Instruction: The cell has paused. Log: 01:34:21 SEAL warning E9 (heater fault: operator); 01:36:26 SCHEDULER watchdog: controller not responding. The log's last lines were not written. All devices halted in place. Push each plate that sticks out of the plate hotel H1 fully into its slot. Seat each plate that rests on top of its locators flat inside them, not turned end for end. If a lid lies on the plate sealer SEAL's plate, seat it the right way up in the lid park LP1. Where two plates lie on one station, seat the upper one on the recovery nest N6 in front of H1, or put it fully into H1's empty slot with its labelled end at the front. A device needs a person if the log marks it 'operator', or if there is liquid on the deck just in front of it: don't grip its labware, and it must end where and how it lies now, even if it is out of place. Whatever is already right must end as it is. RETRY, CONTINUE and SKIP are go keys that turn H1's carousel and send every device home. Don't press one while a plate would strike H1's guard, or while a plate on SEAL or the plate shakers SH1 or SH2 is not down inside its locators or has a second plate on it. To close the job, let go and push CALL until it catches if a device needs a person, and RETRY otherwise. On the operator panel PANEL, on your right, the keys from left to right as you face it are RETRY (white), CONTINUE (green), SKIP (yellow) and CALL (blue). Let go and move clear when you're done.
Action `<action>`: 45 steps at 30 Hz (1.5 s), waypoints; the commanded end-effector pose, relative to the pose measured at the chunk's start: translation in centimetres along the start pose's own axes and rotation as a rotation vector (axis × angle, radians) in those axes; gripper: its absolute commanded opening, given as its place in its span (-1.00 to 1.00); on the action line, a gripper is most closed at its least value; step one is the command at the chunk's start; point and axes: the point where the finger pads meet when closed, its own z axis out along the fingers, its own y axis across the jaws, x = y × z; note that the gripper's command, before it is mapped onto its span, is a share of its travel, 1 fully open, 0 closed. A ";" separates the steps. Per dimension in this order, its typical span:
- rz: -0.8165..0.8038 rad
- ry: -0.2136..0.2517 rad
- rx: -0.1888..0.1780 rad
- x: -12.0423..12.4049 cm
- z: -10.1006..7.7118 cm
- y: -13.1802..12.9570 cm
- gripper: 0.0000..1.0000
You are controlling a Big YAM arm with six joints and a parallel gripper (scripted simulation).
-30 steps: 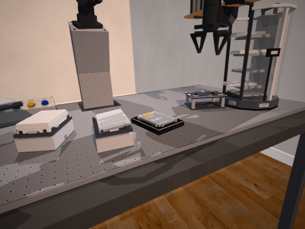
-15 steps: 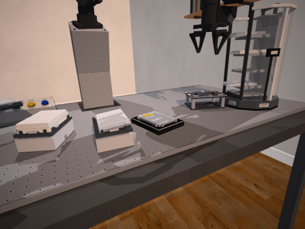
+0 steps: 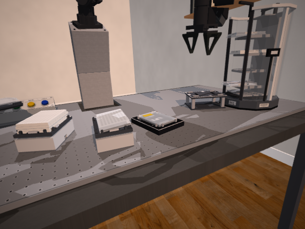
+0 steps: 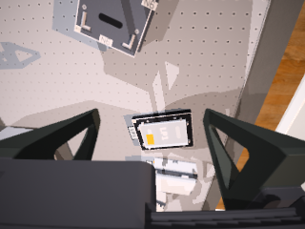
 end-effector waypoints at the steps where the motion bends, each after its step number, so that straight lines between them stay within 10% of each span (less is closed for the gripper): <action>1: 0.005 -0.022 0.030 0.2 -1.1 -0.6 1.00; 38: 0.003 -0.020 0.027 4.4 -0.6 4.6 1.00; 45: 0.208 -0.026 0.042 7.8 -0.8 3.7 1.00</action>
